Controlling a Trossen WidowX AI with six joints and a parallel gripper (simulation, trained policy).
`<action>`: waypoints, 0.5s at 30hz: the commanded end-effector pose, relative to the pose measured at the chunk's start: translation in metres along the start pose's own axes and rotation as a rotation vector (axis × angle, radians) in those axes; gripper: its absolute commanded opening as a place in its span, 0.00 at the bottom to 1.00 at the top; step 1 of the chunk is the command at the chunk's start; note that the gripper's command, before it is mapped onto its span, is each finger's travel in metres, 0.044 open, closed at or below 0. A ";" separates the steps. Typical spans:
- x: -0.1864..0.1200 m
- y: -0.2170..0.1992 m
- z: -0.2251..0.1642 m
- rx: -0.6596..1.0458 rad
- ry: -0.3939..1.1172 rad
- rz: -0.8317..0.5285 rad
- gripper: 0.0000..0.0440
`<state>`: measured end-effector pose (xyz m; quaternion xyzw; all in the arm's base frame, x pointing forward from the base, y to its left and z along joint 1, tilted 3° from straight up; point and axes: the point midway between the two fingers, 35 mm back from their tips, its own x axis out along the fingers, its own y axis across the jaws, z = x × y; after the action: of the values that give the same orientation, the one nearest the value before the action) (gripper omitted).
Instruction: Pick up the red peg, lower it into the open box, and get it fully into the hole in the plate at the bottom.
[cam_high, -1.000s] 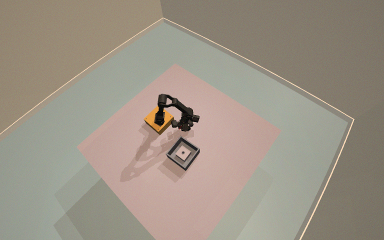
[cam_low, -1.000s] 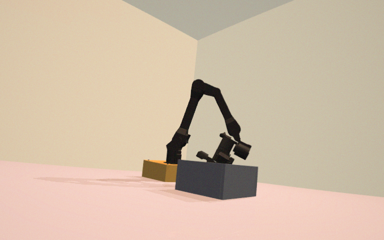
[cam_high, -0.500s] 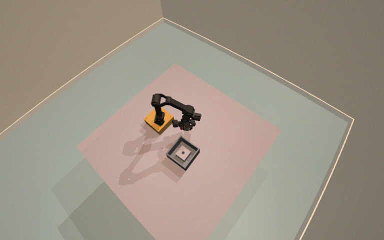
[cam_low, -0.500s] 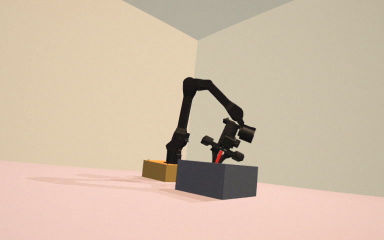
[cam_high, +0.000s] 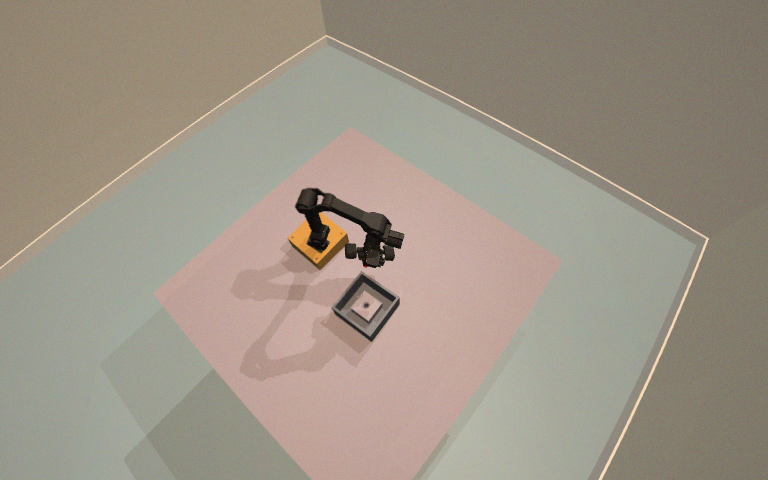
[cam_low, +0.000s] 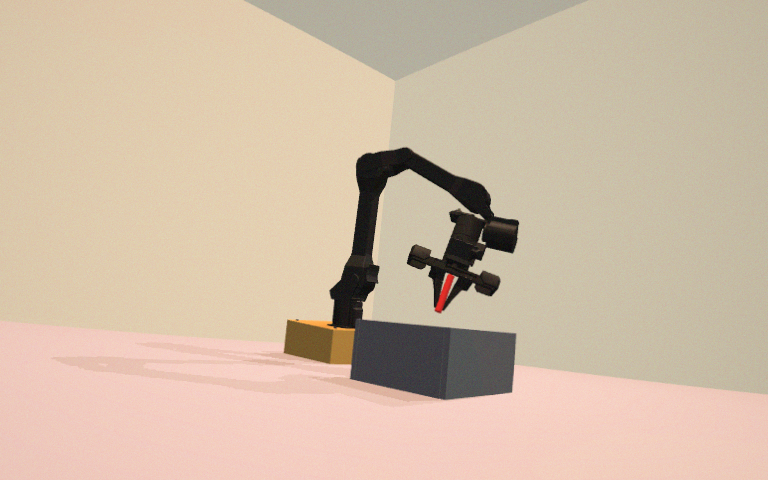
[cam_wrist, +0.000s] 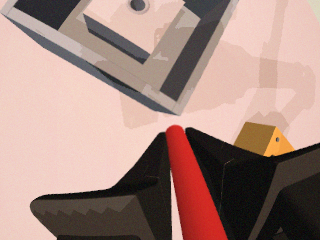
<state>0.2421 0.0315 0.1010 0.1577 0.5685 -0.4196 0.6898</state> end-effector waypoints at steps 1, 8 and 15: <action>-0.002 -0.002 0.021 0.052 -0.015 0.009 0.00; 0.007 -0.004 0.053 0.126 -0.018 0.020 0.00; 0.025 -0.006 0.084 0.166 -0.014 0.036 0.00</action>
<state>0.2821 -0.0269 0.1074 0.2149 0.5289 -0.4531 0.6846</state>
